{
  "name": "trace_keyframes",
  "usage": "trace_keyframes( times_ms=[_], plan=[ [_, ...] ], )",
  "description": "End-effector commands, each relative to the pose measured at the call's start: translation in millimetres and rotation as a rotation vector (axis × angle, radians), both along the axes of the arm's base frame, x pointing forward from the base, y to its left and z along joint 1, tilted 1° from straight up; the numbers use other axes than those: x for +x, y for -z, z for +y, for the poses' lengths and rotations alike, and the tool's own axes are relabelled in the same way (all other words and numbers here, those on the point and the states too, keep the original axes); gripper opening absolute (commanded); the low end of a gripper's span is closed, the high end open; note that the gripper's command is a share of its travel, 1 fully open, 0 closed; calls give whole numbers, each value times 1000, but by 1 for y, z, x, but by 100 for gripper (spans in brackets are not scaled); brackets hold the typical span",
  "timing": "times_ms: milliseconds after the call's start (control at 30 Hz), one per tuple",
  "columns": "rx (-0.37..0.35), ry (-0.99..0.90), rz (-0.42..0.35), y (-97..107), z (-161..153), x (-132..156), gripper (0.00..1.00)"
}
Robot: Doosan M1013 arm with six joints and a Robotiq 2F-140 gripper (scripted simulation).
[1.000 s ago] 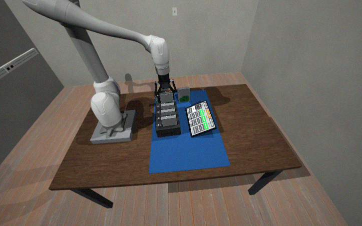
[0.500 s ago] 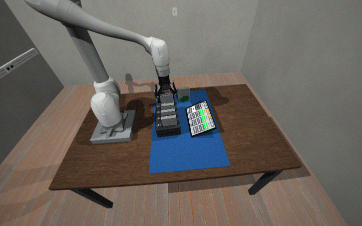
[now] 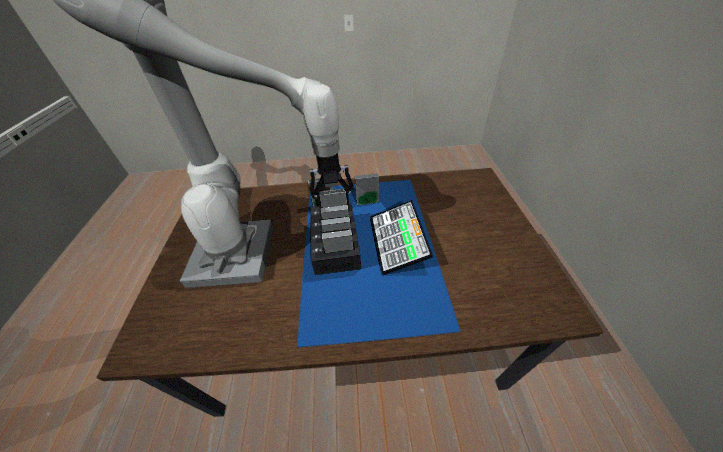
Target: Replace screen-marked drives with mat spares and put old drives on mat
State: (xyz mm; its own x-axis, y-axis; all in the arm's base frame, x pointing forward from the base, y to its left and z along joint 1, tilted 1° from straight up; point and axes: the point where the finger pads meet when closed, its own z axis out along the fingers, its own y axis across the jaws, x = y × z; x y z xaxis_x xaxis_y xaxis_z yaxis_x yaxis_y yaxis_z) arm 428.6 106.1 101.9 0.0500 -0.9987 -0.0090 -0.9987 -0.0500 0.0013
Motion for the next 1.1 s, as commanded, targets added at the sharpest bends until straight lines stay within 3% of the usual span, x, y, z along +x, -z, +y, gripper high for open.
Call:
trace_keyframes(
  times_ms=[0, 1067],
  plan=[
    [1, 0, -1, 3, 0, 0, 10],
    [1, 0, -1, 23, 0, 0, 10]
  ],
)
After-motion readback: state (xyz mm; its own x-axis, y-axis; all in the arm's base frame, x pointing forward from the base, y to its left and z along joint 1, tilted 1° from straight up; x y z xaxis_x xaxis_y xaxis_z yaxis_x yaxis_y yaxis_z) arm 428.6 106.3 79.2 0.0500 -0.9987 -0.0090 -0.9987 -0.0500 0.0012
